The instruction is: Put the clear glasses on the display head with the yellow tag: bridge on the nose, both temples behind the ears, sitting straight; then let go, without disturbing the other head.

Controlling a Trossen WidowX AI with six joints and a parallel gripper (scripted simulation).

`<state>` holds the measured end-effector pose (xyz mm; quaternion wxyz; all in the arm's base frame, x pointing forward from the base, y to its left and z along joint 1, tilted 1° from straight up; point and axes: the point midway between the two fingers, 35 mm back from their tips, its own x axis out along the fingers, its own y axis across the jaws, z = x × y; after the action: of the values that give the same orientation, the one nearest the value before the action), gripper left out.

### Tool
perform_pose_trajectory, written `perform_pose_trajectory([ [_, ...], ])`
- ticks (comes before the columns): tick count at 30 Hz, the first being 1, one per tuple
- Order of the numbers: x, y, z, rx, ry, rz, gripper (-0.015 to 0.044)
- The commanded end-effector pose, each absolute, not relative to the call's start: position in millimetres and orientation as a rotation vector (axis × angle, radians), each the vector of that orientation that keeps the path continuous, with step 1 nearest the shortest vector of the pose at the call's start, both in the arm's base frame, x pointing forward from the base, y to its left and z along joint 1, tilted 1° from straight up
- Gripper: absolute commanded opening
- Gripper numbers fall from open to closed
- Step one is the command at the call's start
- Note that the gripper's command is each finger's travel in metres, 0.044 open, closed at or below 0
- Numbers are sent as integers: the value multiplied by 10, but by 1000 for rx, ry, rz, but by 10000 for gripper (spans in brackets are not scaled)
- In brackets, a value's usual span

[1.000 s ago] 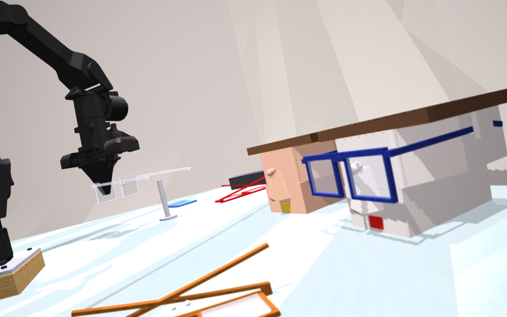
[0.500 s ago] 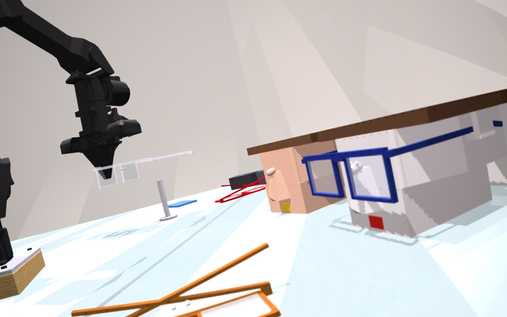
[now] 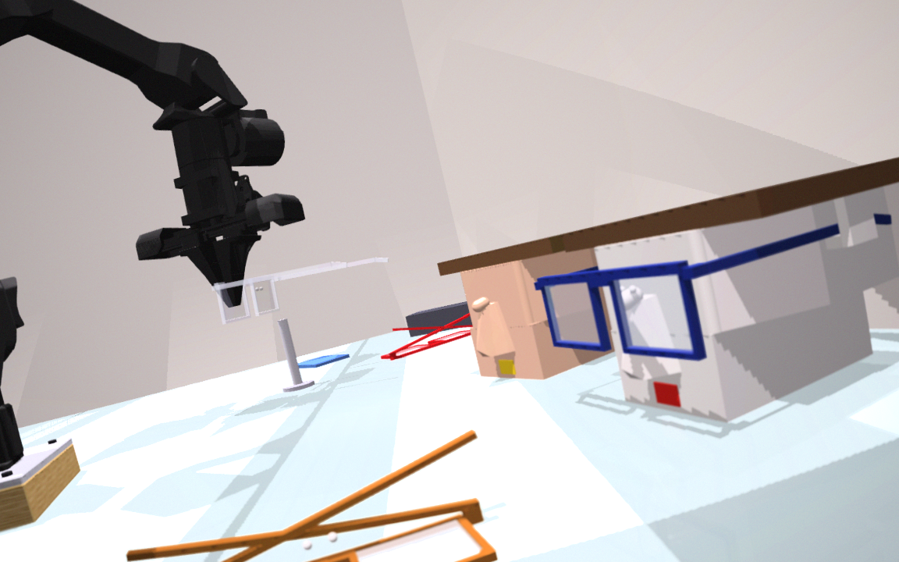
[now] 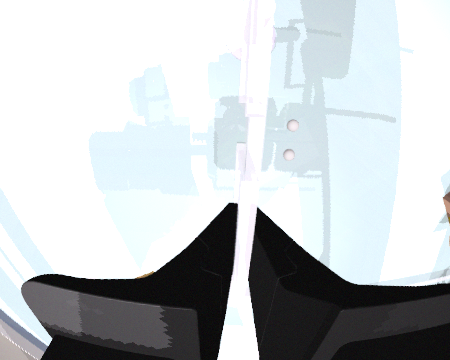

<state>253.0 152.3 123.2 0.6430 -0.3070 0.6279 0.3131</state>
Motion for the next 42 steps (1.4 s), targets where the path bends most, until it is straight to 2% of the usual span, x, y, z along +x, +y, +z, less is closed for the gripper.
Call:
perform_pose_trajectory([
  [1,2617,1342,1249,-736,1414,749,0],
  [22,2896,313,1265,-944,1331,938,0],
  [42,2802,-688,1279,-1139,1237,1118,0],
])
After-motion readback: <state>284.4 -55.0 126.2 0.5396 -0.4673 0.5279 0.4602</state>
